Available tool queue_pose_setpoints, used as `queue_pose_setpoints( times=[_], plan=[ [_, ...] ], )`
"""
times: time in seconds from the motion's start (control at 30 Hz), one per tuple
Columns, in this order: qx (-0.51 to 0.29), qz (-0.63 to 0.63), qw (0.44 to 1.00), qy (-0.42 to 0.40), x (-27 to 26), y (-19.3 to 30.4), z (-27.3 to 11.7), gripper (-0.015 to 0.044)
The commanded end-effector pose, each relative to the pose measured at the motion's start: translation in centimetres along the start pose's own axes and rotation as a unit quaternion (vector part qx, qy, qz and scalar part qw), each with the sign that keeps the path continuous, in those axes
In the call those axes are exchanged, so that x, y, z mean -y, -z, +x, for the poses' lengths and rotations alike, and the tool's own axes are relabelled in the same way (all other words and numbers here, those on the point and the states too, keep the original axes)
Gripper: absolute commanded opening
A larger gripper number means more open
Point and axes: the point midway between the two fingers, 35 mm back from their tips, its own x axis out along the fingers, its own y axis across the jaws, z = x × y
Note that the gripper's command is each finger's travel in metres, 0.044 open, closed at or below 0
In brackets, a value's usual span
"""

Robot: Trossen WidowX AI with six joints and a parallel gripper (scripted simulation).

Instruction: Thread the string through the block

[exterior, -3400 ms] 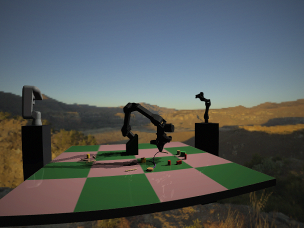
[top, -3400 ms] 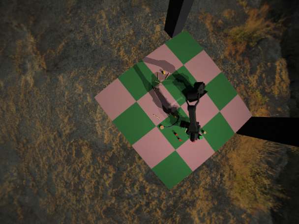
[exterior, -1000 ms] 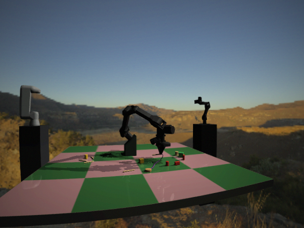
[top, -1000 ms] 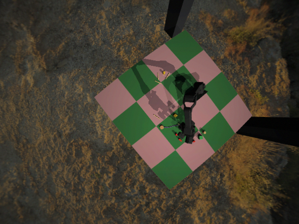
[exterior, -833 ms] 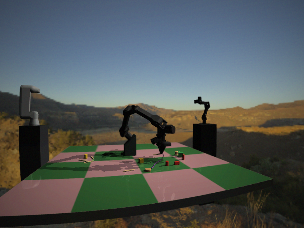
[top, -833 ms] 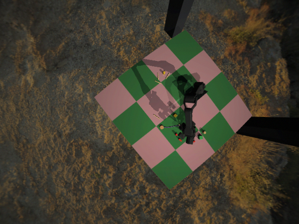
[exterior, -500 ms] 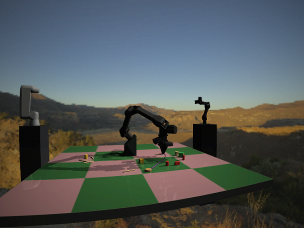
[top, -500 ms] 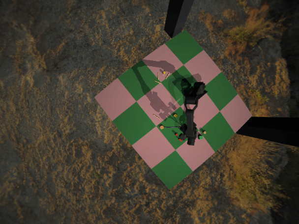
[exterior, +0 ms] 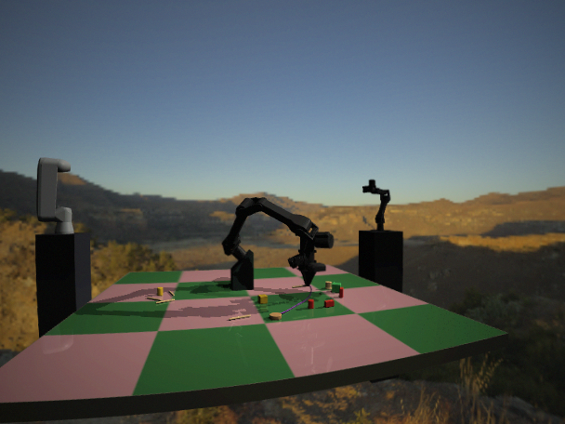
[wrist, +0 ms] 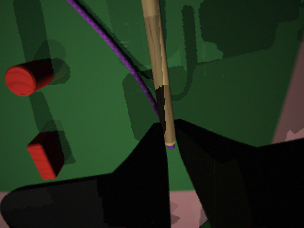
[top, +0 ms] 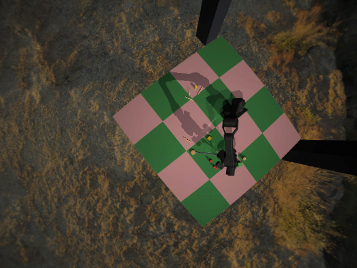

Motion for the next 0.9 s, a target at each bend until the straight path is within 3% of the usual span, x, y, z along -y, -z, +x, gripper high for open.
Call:
queue_pose_setpoints(
  times=[0.0,0.87],
  plan=[
    [-0.001,-0.001,1.0,0.002,0.2,0.8,0.1,0.0],
    [-0.002,-0.001,1.0,0.003,0.9,2.3,0.8,0.0]
  ],
)
